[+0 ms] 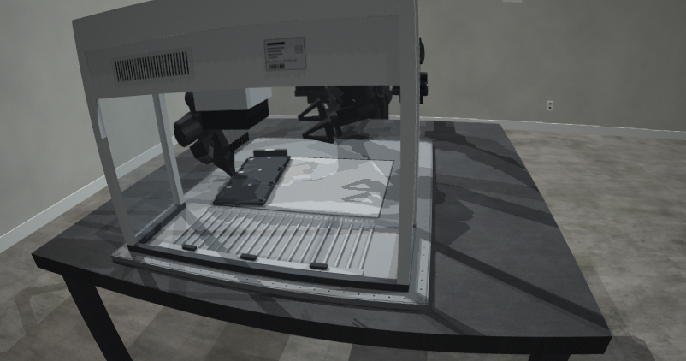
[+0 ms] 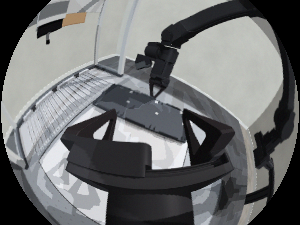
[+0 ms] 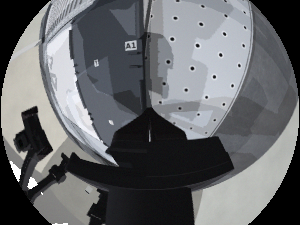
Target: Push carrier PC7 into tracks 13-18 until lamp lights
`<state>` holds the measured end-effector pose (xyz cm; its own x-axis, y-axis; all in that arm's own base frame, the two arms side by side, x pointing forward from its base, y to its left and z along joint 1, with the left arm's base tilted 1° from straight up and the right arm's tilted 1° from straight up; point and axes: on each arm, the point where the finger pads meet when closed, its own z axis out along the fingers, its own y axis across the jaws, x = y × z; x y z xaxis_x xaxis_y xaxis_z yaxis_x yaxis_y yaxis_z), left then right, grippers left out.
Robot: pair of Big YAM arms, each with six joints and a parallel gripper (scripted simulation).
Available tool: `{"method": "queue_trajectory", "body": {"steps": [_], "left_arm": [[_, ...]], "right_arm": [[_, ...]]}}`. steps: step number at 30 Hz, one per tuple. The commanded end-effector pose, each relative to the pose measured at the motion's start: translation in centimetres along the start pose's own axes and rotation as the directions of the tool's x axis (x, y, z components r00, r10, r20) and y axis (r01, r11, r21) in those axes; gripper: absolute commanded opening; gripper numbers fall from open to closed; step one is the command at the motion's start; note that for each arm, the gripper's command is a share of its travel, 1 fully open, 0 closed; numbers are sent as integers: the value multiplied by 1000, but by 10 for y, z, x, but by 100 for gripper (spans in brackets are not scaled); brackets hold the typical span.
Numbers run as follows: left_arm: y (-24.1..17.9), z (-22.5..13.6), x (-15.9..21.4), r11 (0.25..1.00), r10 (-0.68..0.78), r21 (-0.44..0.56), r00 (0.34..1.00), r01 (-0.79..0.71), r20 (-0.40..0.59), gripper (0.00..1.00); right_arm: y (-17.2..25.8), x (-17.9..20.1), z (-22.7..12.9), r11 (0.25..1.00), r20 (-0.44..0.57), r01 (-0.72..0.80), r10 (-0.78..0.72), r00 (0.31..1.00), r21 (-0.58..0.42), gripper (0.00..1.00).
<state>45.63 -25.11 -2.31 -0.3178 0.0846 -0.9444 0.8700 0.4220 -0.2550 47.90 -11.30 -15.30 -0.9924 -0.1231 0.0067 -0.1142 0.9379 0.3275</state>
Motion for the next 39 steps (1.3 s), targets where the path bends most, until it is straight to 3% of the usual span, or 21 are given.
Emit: {"method": "queue_trajectory", "body": {"steps": [1, 19, 27, 39], "left_arm": [[-1, 1, 6, 1000, -11, 6, 1000, 11, 2, 100], [-1, 1, 6, 1000, -10, 6, 1000, 10, 2, 100], [-1, 1, 6, 1000, -10, 6, 1000, 10, 2, 100], [-1, 1, 6, 1000, -10, 6, 1000, 10, 2, 100]], "right_arm": [[25, -13, -7, 1000, 22, 25, -25, 999, 1, 0], [29, -19, -6, 1000, 27, 27, -27, 999, 6, 0], [-10, -20, -41, 999, 43, 31, -31, 999, 14, 0], [-41, -11, -47, 1000, 12, 21, -21, 1000, 0, 0]]}}
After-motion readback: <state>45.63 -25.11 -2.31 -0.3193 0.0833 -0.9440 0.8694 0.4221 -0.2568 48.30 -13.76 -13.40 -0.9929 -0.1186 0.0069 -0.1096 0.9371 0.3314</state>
